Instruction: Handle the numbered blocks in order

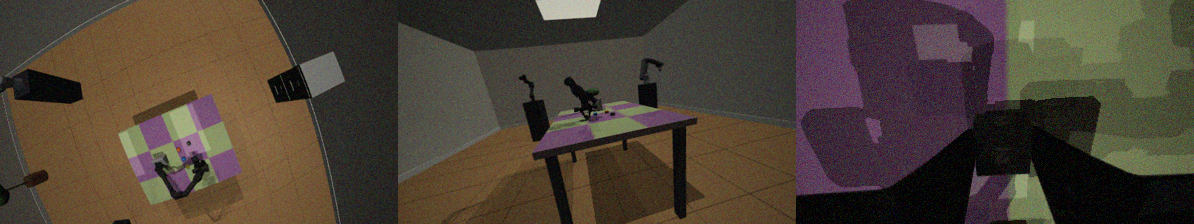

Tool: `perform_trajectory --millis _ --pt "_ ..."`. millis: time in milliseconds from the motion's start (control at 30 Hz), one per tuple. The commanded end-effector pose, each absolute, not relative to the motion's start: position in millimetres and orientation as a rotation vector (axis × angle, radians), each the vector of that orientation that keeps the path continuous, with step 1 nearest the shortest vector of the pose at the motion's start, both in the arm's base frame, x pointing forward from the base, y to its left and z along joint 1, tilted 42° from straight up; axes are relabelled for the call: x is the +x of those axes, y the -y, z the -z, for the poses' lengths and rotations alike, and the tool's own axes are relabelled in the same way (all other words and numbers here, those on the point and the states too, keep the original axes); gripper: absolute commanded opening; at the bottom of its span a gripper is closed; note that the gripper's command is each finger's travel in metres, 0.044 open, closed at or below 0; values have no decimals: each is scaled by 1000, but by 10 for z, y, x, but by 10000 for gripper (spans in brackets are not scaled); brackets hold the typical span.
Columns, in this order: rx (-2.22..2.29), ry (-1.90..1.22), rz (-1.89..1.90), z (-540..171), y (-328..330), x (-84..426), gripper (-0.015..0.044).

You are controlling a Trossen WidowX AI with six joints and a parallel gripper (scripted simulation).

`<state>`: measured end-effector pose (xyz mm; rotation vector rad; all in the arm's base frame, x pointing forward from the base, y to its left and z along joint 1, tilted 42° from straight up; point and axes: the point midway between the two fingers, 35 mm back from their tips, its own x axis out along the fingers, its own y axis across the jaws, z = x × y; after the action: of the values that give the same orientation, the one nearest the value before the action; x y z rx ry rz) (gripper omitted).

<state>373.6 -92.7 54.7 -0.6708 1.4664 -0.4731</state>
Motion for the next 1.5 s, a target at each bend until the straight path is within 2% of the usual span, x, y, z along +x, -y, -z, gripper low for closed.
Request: perform_trajectory --millis 0,300,667,1067,1267,1400,1467 --pt "-676 -1469 475 -508 969 3734 120" --pt "-676 -1469 475 -508 969 3734 120" --pt "-676 -1469 475 -508 969 3734 400" --pt "-675 -1469 473 -774 726 3712 400" --pt "-672 -1471 470 -1287 252 3679 242" --pt "-672 -1471 470 -1368 184 3660 138" --pt "-672 -1471 470 -1368 184 3660 120"
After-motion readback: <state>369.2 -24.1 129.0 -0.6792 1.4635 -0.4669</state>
